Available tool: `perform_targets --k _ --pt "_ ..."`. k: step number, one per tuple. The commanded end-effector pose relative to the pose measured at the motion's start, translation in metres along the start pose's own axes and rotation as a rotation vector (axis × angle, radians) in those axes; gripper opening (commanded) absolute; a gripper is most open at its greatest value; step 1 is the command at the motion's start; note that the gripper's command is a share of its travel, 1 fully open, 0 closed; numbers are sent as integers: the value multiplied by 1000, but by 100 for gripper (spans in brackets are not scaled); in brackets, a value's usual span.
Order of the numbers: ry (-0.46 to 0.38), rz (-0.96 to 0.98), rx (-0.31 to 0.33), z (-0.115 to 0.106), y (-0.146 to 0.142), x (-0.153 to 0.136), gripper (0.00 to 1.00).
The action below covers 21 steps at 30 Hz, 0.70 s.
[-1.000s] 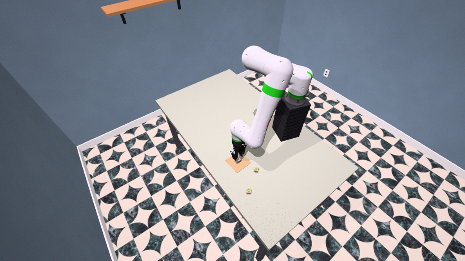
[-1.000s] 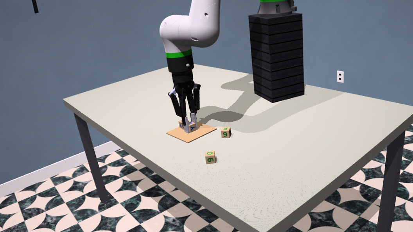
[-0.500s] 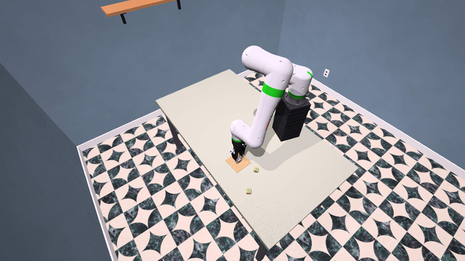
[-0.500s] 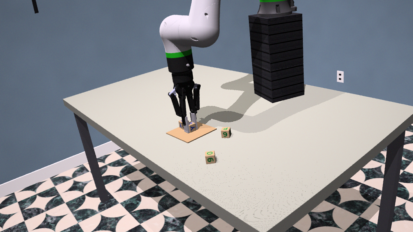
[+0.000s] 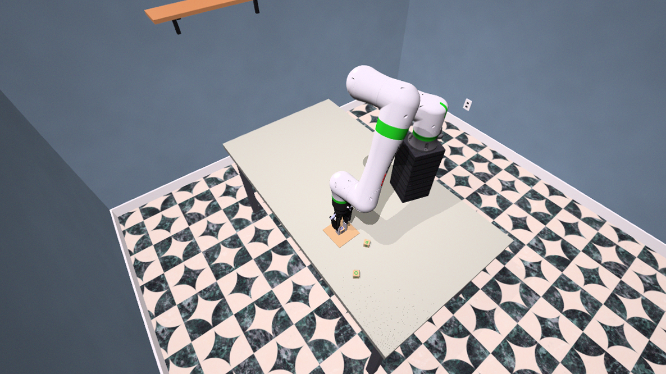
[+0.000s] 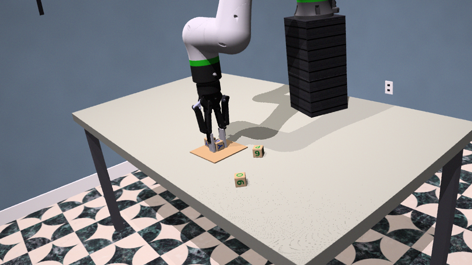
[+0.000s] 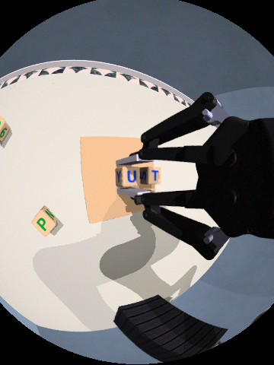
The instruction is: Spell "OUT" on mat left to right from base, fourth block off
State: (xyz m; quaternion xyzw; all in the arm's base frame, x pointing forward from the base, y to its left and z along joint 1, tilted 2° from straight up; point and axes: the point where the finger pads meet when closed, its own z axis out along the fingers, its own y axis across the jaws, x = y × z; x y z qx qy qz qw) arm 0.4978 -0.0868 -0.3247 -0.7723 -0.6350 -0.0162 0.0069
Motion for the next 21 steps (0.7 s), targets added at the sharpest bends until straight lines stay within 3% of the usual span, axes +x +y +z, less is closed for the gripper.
perform_targets --k 1,16,21 --pt "0 0 0 0 0 0 26" --pt "0 0 0 -2 0 0 28" --pt "0 0 0 -15 0 0 28"
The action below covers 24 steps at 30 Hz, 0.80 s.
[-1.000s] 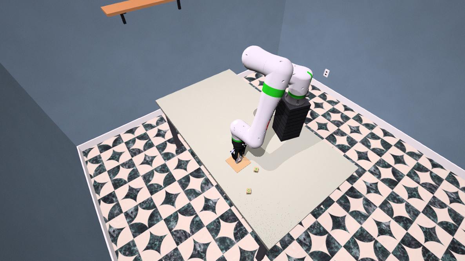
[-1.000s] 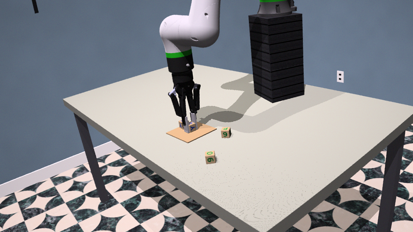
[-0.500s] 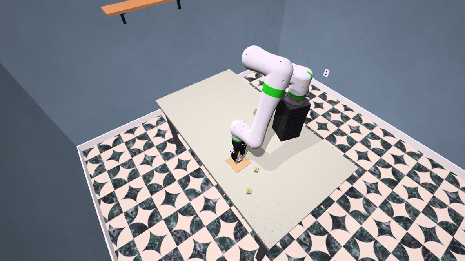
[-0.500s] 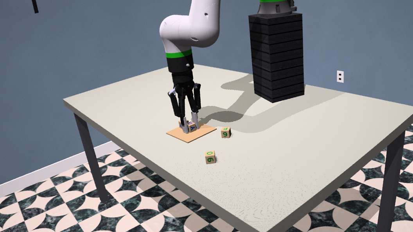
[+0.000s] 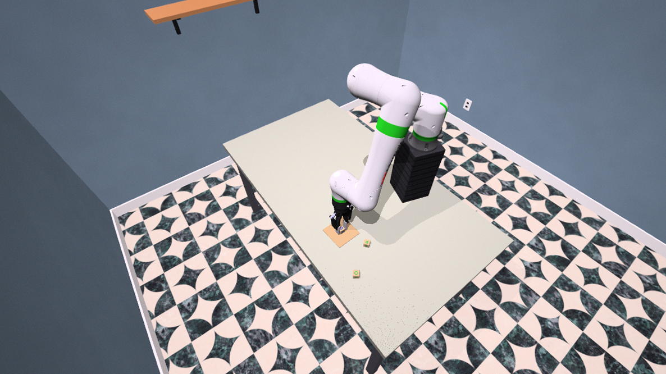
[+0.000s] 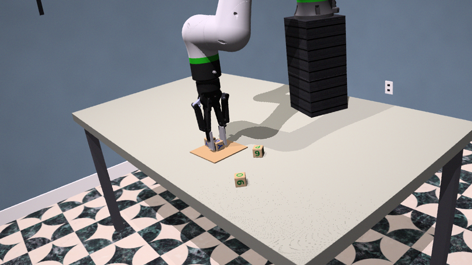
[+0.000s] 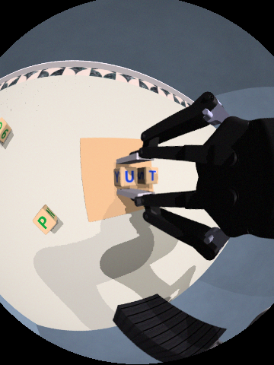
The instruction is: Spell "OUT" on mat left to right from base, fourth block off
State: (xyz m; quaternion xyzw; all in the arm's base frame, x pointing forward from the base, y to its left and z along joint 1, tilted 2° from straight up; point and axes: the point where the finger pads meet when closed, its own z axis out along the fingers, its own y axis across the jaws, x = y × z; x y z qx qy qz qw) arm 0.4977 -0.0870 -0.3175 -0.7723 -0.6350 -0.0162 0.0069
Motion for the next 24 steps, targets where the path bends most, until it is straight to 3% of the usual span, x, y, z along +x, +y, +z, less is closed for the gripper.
perform_targets --k 1,10,23,24 --pt "0 0 0 -12 0 0 28" --pt "0 0 0 -59 0 0 28" --pt "0 0 0 -83 0 0 28" --pt "0 0 0 -83 0 0 100"
